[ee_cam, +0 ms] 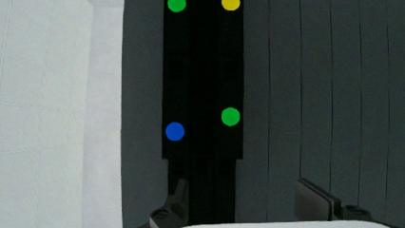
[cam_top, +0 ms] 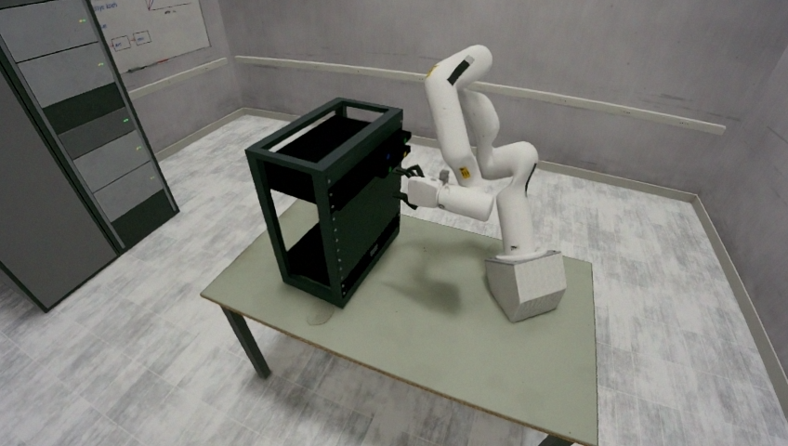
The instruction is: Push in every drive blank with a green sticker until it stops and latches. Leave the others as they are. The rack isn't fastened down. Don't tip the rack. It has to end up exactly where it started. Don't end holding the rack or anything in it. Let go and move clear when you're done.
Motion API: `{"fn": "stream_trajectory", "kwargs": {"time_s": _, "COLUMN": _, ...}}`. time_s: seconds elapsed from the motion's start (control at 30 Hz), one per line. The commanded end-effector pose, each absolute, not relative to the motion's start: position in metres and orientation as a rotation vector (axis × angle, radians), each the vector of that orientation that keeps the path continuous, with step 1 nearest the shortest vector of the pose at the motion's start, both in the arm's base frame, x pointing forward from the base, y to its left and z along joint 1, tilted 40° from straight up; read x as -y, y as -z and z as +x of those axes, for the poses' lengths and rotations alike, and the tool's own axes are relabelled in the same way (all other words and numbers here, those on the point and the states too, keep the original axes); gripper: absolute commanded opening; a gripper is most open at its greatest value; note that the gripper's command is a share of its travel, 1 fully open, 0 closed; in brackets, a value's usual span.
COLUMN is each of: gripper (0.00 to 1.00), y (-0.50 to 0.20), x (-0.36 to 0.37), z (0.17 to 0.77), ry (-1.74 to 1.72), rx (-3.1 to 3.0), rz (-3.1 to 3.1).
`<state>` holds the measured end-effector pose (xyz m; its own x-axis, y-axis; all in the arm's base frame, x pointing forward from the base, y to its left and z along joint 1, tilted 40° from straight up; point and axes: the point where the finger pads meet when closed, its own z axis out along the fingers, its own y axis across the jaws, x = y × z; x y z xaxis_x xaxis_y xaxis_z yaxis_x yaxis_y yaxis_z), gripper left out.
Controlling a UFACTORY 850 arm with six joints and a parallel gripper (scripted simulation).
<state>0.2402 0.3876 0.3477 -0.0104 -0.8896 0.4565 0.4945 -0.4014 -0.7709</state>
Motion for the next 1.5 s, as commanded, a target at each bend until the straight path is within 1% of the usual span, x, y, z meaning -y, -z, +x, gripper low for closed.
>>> {"fn": "stream_trajectory", "kwargs": {"time_s": 0.0, "gripper": 1.0, "y": -0.356, "x": -0.373, "z": 0.24, "ry": 1.641, "rx": -0.49, "rz": -1.171}}
{"fn": "stream_trajectory", "kwargs": {"time_s": 0.1, "gripper": 1.0, "y": -0.358, "x": -0.368, "z": 0.24, "ry": 1.641, "rx": -0.49, "rz": -1.171}}
{"fn": "stream_trajectory", "kwargs": {"time_s": 0.6, "gripper": 1.0, "y": -0.396, "x": -0.295, "z": 0.239, "ry": 1.641, "rx": -0.49, "rz": -1.171}}
{"fn": "stream_trajectory", "kwargs": {"time_s": 1.47, "gripper": 1.0, "y": -0.402, "x": -0.283, "z": 0.239, "ry": 1.641, "rx": -0.49, "rz": -1.171}}
